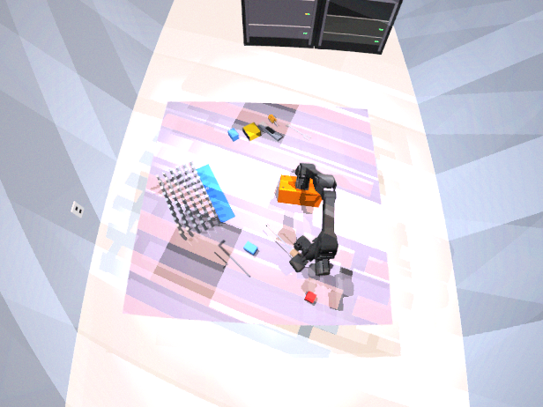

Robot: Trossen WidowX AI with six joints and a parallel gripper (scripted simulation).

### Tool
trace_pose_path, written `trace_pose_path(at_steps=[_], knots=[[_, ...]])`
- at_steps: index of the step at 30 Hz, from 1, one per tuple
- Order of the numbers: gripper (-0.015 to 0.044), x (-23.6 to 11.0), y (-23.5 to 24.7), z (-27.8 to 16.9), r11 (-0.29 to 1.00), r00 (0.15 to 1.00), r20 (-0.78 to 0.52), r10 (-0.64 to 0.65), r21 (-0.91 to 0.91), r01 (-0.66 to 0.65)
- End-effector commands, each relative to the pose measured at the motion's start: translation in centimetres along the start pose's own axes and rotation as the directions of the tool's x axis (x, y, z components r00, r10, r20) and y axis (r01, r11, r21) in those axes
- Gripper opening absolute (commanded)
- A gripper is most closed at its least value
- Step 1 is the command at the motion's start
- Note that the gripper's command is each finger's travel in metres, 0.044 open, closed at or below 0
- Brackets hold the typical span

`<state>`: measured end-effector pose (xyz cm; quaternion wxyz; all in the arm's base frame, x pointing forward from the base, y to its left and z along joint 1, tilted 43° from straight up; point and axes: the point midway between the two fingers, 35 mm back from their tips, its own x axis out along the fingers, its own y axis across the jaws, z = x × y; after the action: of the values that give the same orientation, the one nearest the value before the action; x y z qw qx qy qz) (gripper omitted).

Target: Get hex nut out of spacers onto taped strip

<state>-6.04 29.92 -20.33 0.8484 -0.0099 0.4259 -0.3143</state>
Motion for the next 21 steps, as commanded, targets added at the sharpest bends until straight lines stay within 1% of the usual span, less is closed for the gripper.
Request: trace_pose_path(at_steps=[1, 21], knots=[[0.0, 0.5, -0.2, -0.2, 1.0, 1.0, -0.001, 0.0, 0.004, 0.0], [0.0, 2.5, -0.8, -0.9, 1.0, 1.0, -0.001, 0.0, 0.004, 0.0]])
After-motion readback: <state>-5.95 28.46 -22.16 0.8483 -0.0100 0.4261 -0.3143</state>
